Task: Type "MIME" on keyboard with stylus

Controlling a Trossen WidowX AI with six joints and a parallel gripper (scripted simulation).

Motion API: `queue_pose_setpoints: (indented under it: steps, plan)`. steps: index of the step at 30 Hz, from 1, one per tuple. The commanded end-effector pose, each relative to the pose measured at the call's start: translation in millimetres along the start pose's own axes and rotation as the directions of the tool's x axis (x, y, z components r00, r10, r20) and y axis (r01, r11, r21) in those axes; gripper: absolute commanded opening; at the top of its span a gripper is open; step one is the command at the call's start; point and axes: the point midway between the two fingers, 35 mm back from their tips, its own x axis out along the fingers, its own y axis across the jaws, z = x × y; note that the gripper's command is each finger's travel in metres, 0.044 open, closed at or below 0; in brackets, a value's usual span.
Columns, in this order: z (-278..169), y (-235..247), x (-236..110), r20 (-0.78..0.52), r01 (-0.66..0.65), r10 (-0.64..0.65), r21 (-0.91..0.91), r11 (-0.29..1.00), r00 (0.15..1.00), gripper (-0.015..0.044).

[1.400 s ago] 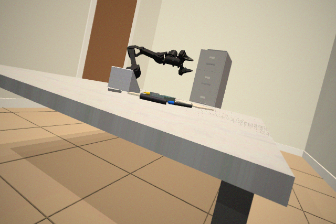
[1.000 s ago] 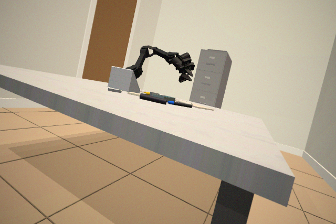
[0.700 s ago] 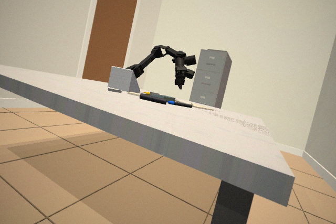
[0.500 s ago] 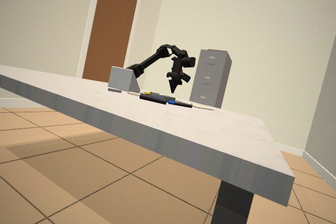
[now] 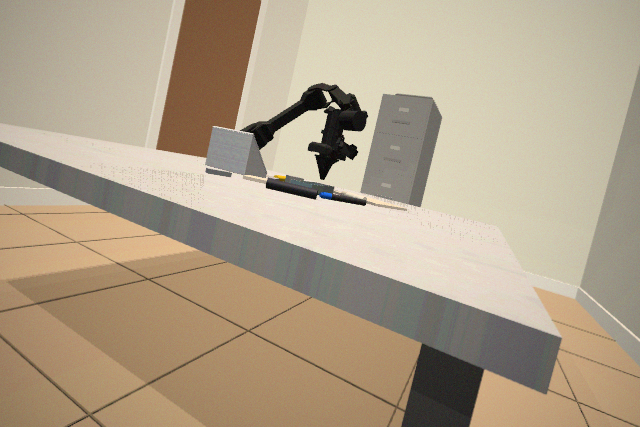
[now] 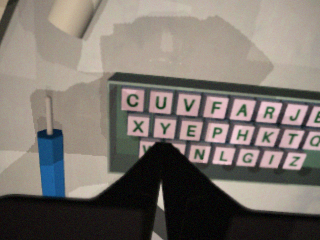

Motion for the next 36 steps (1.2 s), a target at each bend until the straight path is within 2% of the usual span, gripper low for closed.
queue_pose_setpoints:
  steps: [1,5,16,21,32,36]
  plan:
    - [2,-9,-1,0.004,-0.003,0.003,-0.002,1.0,1.0,0.0]
    - [2,-57,-1,0.004,-0.002,0.002,-0.003,1.0,1.0,0.0]
    - [2,-62,-1,0.004,-0.001,0.001,-0.003,1.0,1.0,0.0]
    - [2,-117,-1,0.005,0.001,-0.001,-0.004,1.0,1.0,0.0]
    - [0,-119,-1,0.005,0.001,-0.001,-0.004,1.0,1.0,0.0]
    - [-22,-99,-1,0.003,0.001,-0.001,-0.002,1.0,1.0,0.0]
